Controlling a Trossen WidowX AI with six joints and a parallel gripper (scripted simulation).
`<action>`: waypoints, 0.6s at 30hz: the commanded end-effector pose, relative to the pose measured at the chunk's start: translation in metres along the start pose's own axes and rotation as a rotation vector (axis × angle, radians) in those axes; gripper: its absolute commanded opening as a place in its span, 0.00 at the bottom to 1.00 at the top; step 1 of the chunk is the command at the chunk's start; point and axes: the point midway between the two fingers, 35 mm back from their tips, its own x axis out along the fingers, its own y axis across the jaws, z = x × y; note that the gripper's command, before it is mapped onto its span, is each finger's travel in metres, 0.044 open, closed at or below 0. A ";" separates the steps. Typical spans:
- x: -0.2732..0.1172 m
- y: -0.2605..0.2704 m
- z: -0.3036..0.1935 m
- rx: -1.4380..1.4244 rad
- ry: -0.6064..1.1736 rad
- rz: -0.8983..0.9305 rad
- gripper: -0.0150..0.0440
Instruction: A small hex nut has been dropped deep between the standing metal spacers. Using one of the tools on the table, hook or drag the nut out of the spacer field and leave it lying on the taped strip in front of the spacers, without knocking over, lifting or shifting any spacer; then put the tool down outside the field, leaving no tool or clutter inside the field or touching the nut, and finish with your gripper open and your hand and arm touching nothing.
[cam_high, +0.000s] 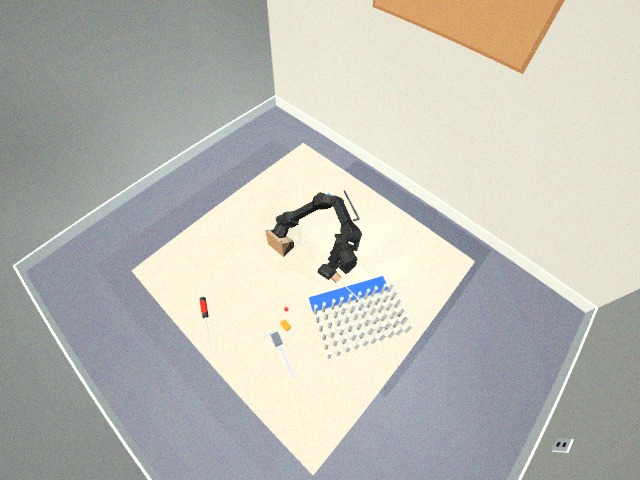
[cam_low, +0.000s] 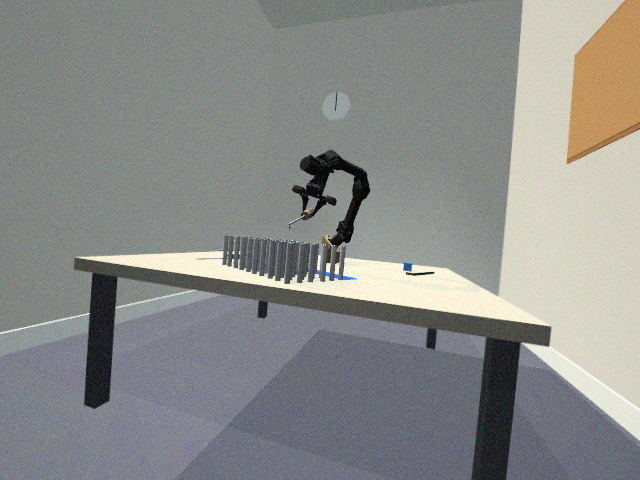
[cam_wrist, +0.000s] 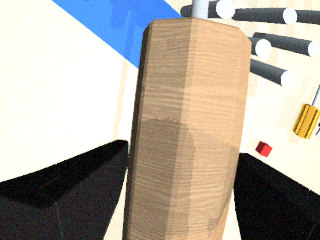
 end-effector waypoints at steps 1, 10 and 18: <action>-0.006 0.029 0.006 0.077 0.002 -0.025 0.25; -0.014 0.093 0.013 0.231 -0.011 -0.065 0.25; -0.022 0.150 0.010 0.367 -0.038 -0.088 0.25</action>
